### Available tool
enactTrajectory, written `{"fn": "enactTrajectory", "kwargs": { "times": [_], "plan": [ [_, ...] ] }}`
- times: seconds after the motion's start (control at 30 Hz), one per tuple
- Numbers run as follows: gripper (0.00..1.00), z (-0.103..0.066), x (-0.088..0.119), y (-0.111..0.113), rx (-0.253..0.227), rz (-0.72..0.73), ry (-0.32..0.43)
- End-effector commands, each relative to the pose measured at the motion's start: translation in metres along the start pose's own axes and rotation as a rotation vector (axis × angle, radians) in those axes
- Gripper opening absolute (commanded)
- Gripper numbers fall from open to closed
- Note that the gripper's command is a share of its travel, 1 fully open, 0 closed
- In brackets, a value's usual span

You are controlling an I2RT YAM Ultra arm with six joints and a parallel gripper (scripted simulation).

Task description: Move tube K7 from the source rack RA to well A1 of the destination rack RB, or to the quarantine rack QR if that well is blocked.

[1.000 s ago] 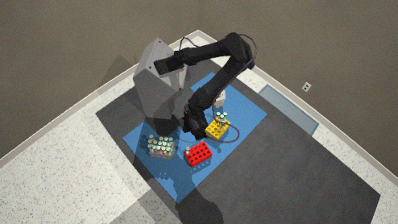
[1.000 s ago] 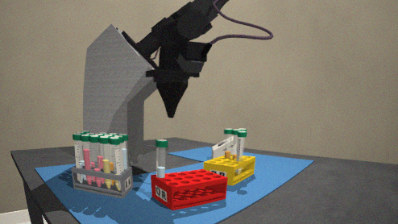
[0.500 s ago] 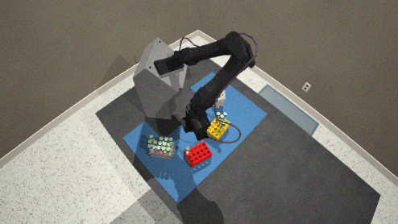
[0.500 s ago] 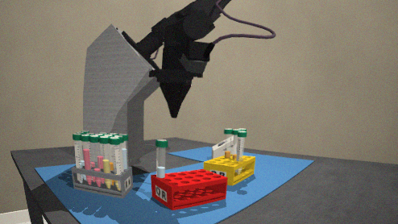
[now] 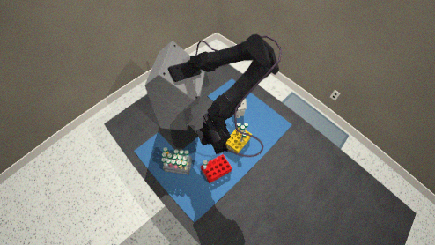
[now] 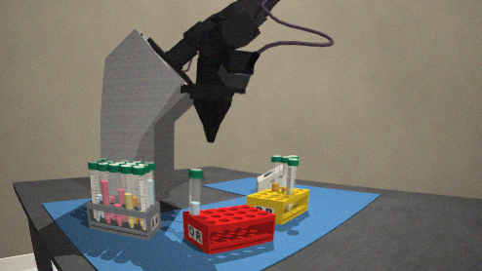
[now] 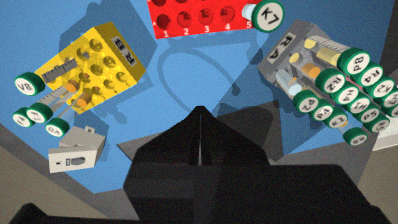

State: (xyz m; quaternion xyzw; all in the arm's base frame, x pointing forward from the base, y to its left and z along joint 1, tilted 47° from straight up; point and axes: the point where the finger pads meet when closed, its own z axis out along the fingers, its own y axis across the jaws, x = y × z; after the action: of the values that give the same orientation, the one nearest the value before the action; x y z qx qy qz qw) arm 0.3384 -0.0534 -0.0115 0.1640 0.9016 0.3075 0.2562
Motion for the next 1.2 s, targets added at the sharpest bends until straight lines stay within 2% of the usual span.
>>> {"fn": "enactTrajectory", "kwargs": {
  "times": [0.0, 0.83, 1.1, 1.17],
  "plan": [
    [0.00, -0.0068, 0.0000, -0.0036, 0.015, 0.014, -0.023],
    [0.00, -0.0068, 0.0000, -0.0036, 0.015, 0.014, -0.023],
    [0.00, -0.0067, 0.0005, -0.0028, 0.013, -0.266, -0.020],
    [0.00, -0.0067, 0.0005, -0.0028, 0.013, -0.266, -0.020]
  ]
}}
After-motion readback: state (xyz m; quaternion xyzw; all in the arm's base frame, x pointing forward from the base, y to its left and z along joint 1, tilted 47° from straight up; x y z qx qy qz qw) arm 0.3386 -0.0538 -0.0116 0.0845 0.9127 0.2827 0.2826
